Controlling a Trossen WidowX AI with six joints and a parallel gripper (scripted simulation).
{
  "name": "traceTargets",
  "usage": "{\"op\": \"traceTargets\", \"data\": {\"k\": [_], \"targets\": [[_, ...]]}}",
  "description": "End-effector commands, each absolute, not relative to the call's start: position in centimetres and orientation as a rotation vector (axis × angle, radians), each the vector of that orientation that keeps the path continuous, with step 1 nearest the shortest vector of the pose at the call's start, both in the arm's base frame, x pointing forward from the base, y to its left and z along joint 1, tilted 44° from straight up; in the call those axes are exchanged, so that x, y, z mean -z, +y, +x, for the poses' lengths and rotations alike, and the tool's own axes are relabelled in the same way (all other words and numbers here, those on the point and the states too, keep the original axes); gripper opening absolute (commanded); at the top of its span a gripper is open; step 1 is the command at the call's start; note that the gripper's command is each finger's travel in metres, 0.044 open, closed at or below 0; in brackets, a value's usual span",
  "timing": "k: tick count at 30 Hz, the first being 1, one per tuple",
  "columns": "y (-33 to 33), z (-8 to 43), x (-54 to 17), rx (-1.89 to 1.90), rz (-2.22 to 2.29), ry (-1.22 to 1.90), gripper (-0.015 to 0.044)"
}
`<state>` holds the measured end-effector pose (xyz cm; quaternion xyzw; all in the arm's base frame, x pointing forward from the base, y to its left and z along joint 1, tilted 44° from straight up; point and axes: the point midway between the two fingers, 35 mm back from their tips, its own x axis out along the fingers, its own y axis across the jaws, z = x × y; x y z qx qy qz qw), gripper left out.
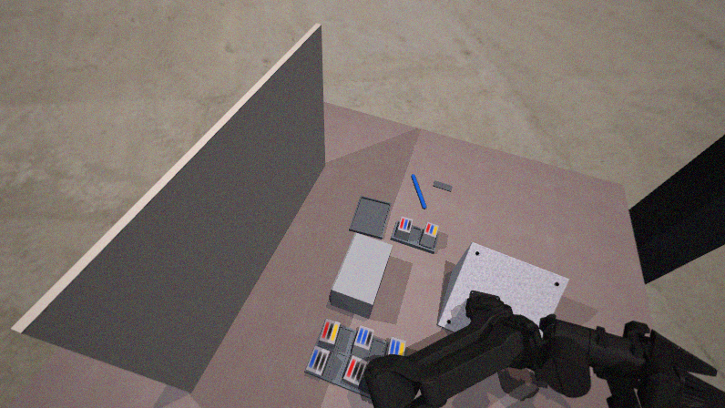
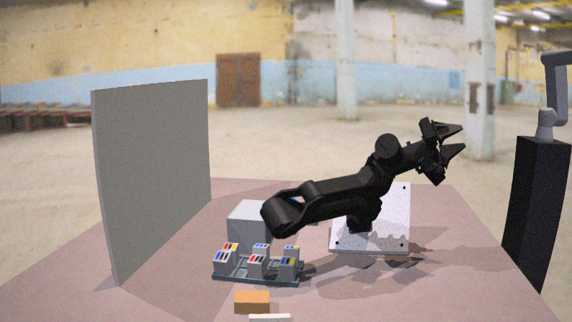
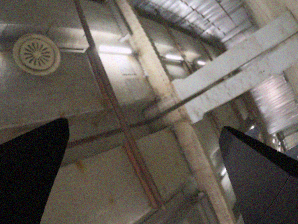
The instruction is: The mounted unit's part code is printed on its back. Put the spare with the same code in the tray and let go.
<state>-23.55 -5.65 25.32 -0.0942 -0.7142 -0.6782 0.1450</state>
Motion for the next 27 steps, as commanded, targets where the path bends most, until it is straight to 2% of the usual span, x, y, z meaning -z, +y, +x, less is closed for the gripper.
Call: {"op": "traceTargets", "data": {"k": [1, 7, 9, 13, 18, 27], "targets": [[-5.7, -23.6, -25.3, 1.954, -0.271, -2.058, 0.0426], [-5.9, -23.6, -25.3, 1.962, -0.257, -2.049, 0.0440], [-7.9, -24.0, -25.2, 2.021, -0.142, -1.973, 0.0440], [-14.3, -24.2, -24.5, 2.145, 0.183, -1.692, 0.0440], [-22.1, -22.1, -23.1, 2.181, 0.519, -1.273, 0.0440], [-33.0, -12.3, -19.6, 1.958, 0.890, -0.481, 0.0440]]}}
